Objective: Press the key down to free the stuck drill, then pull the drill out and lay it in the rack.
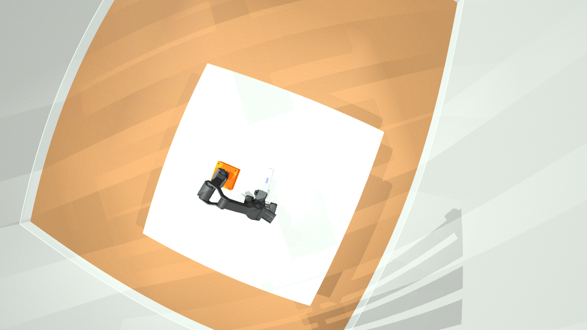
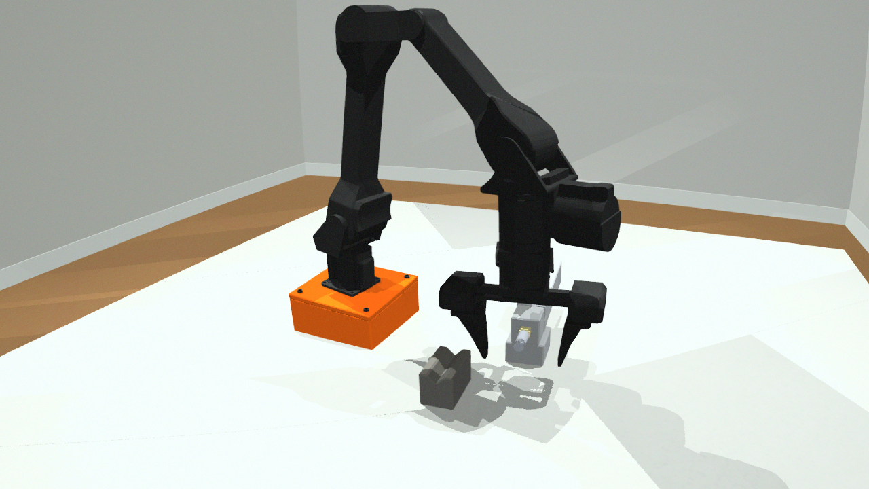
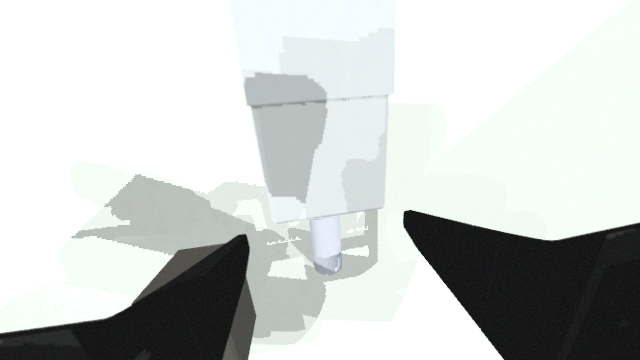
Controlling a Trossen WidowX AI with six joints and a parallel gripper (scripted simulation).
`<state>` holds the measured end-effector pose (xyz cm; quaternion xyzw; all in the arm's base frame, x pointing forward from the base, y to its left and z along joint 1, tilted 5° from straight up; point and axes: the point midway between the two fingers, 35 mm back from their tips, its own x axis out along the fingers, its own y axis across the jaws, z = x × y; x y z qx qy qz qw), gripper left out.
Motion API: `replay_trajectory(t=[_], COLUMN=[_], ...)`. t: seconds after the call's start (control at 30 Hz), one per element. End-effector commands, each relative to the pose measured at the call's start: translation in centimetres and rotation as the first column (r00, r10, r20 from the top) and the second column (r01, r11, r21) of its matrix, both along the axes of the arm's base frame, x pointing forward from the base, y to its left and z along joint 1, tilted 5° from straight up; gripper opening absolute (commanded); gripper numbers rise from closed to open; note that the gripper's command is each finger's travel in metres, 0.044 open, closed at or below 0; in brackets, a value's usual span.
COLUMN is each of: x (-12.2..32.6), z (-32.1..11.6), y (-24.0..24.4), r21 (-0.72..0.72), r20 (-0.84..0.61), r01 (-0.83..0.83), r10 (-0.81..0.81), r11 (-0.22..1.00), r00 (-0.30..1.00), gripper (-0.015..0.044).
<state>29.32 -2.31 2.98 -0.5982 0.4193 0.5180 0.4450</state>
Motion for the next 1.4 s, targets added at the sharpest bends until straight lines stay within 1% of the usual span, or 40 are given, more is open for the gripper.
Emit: replay_trajectory(t=[0.0,0.3,0.83,0.93,1.37], x=[-0.4,-0.4,-0.2,-0.2,0.0], z=[-1.1,-1.3,-1.0,-1.0,-1.0], y=[0.2,0.3,0.2,0.2,-0.8], r21=[0.003,0.003,0.001,0.001,0.002], r20=[-0.014,-0.014,-0.006,-0.006,-0.014], r01=[0.005,0.005,0.000,0.000,0.005], r10=[-0.005,-0.005,0.000,0.000,-0.005], r11=[1.000,1.000,1.000,1.000,1.000], r00=[1.000,1.000,1.000,1.000,1.000], gripper=[0.0440,0.0440,0.0020,0.0000,0.0000])
